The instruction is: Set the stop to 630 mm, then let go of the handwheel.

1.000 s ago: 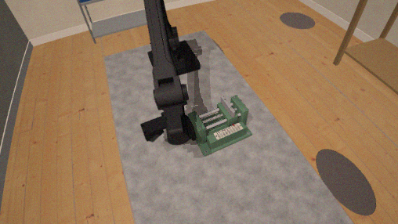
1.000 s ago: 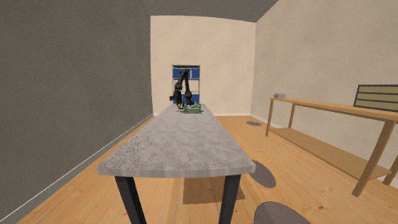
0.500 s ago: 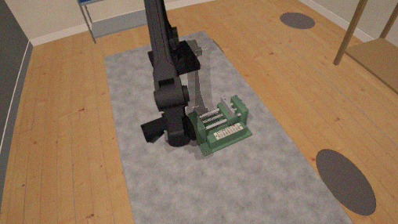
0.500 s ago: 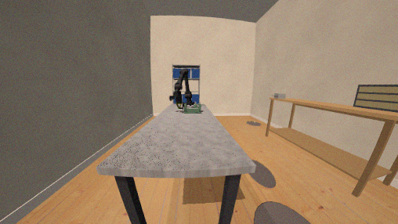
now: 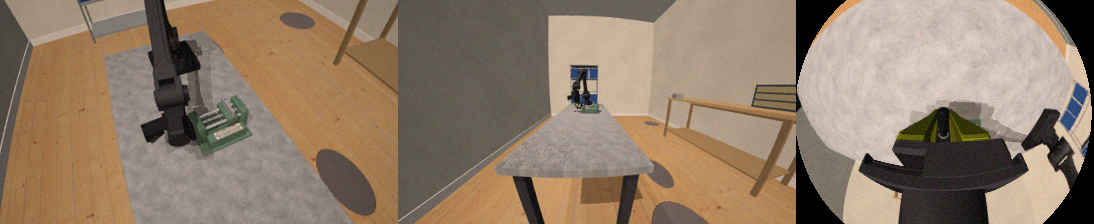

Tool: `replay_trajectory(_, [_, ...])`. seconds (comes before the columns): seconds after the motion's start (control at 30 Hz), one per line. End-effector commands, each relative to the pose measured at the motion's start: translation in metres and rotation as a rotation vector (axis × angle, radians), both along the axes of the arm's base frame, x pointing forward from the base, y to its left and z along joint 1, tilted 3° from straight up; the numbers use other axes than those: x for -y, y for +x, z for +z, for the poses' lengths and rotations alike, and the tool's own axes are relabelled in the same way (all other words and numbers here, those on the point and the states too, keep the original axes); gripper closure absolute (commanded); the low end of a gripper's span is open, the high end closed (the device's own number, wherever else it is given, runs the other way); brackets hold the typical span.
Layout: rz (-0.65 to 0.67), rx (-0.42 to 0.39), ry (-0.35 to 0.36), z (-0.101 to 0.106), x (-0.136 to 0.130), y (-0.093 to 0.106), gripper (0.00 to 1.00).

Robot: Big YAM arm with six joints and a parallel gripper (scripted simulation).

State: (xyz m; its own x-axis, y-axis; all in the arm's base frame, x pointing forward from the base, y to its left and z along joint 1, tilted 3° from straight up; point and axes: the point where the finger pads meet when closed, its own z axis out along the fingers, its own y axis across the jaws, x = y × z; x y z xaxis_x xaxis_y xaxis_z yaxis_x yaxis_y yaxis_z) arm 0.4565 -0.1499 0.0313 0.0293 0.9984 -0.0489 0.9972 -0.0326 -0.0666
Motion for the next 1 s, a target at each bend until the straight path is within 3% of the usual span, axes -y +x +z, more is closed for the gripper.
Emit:
replay_trajectory(0.0, [0.011, 0.157, -0.034, 0.062, -0.002, 0.055, 0.94])
replay_trajectory(0.7, [0.011, 0.171, -0.037, 0.078, -0.003, 0.056, 0.94])
replay_trajectory(0.97, [0.015, 0.157, -0.034, 0.095, -0.005, 0.039, 0.94])
